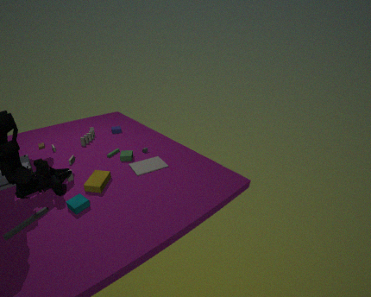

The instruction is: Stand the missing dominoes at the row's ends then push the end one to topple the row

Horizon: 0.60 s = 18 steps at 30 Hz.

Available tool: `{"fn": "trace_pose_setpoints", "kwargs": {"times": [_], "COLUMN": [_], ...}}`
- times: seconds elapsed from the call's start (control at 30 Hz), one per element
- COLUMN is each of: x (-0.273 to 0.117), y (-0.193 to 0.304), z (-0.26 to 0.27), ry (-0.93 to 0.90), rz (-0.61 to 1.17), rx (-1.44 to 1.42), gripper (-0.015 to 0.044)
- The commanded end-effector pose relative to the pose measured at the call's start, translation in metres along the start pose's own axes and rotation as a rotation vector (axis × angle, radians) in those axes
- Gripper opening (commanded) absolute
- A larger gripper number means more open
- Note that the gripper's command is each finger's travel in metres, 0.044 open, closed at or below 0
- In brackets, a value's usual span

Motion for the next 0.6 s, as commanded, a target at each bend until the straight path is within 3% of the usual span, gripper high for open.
{"fn": "trace_pose_setpoints", "kwargs": {"times": [0.0, 0.33, 0.57], "x": [0.0, 0.0, 0.0], "y": [0.0, 0.0, -0.035], "z": [-0.001, -0.001, 0.003], "ry": [0.004, 0.004, 0.001], "rz": [0.002, 0.002, 0.0], "rx": [-0.006, -0.006, -0.003], "gripper": [0.0161, 0.0424, 0.044]}}
Point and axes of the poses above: the point midway between the two fingers, 35 mm back from their tips, its own x axis out along the fingers, its own z axis across the jaws, y = z × x, the point moved 4 cm from there along -x, back along the fingers, and after that the axes turned 7 degrees about x, right-handed, at the moved point
